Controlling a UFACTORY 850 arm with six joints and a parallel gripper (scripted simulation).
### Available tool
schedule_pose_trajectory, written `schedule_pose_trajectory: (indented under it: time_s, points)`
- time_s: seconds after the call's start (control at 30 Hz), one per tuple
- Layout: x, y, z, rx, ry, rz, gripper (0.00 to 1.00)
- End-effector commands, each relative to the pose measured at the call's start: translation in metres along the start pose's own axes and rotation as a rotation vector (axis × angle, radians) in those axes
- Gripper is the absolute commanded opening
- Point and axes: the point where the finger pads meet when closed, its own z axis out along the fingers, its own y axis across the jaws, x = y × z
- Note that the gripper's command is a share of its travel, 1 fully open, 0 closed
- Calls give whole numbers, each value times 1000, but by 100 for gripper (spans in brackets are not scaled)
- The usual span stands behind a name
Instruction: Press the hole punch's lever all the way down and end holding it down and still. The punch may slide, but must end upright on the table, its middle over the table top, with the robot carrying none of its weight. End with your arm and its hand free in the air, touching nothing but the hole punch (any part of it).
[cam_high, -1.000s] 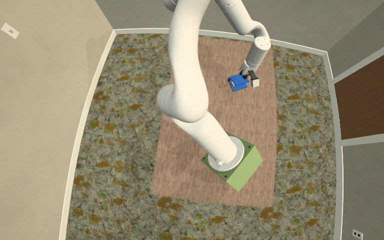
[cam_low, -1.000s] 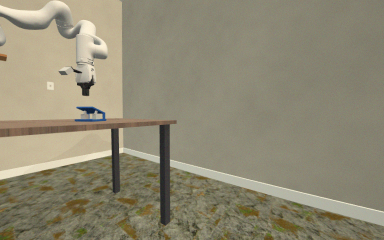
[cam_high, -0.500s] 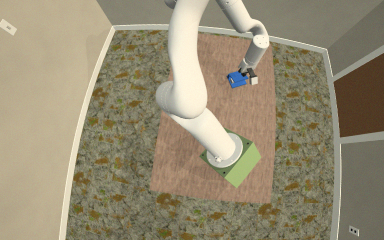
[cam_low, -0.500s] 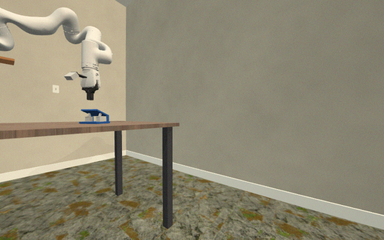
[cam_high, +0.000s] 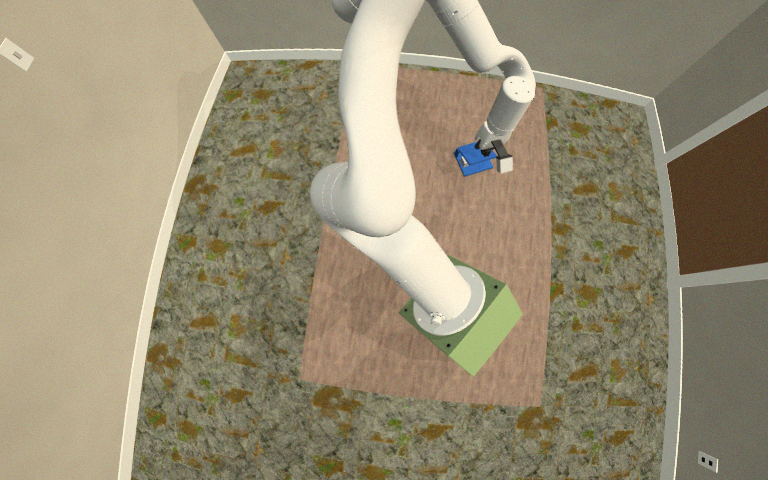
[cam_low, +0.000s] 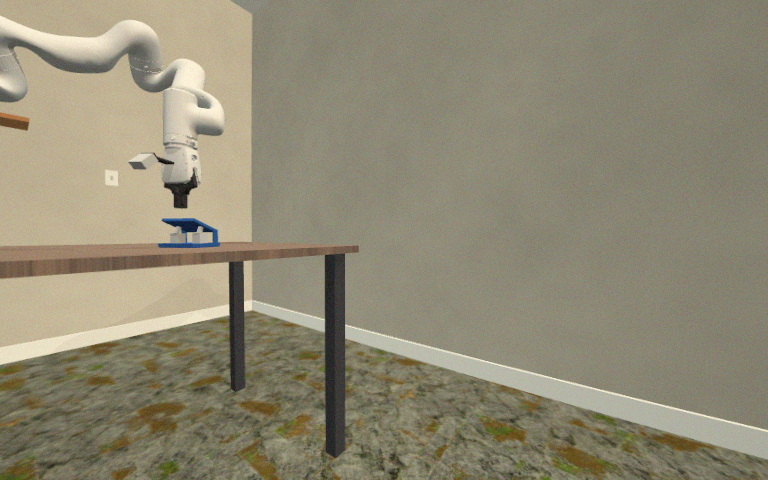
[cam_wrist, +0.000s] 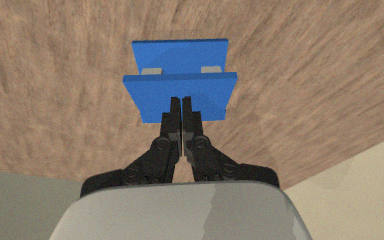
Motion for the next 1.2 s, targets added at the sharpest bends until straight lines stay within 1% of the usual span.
schedule_pose_trajectory:
  time_s: [0.0, 0.5, 1.17]
  points:
    - [-1, -1, 2, 1, -1, 0, 0]
    - [-1, -1, 24, 1, -1, 0, 0]
    - [-1, -1, 28, 1, -1, 0, 0]
